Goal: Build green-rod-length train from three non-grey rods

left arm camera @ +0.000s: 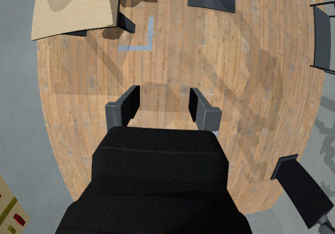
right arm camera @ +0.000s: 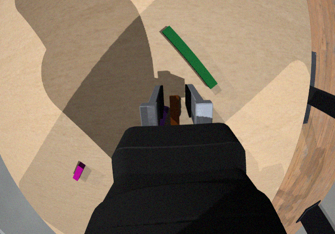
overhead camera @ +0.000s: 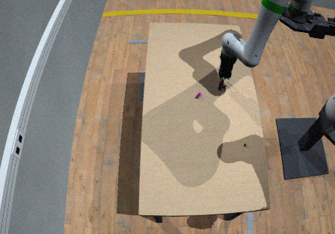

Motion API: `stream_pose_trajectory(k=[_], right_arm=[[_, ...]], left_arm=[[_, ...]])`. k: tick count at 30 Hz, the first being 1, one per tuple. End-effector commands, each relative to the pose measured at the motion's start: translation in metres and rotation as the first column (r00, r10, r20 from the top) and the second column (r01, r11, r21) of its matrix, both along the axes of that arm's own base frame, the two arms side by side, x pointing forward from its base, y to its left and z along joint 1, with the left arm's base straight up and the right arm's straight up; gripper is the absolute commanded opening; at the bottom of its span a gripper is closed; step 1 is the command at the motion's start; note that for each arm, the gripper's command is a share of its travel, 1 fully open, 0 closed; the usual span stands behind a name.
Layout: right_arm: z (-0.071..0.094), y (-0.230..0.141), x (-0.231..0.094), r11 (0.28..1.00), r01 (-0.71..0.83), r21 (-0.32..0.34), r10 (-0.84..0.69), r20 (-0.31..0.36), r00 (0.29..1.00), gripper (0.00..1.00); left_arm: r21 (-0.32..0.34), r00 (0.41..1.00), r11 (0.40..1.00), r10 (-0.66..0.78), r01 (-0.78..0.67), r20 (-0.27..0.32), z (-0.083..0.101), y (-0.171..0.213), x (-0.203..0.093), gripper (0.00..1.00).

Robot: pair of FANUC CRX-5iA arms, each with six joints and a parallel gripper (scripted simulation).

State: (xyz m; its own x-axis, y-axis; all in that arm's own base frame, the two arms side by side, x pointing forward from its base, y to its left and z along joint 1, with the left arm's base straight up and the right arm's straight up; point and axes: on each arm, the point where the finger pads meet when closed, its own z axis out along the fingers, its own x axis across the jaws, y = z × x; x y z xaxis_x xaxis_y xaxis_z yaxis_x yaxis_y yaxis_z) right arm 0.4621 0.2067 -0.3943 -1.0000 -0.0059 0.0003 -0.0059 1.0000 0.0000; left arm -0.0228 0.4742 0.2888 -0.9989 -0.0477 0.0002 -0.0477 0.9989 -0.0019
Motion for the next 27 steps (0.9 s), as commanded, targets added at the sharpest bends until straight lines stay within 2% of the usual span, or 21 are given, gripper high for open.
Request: stream_pose_trajectory(k=[1,18,27], right_arm=[[0.0006,0.0005,0.0008,1.0,0.0,0.001,0.0,0.001,1.0,0.54],[-0.0012,0.0005,0.0008,1.0,0.0,0.001,0.0,0.001,1.0,0.54],[-0.0087,0.0005,0.0008,1.0,0.0,0.001,0.0,0.001,1.0,0.54]], left_arm=[[0.002,1.0,1.0,0.0,0.0,0.0,0.0009,0.0003,0.0001,1.0],[0.002,1.0,1.0,0.0,0.0,0.0,0.0009,0.0003,0.0001,1.0],[0.002,1.0,1.0,0.0,0.0,0.0,0.0009,0.0003,0.0001,1.0]])
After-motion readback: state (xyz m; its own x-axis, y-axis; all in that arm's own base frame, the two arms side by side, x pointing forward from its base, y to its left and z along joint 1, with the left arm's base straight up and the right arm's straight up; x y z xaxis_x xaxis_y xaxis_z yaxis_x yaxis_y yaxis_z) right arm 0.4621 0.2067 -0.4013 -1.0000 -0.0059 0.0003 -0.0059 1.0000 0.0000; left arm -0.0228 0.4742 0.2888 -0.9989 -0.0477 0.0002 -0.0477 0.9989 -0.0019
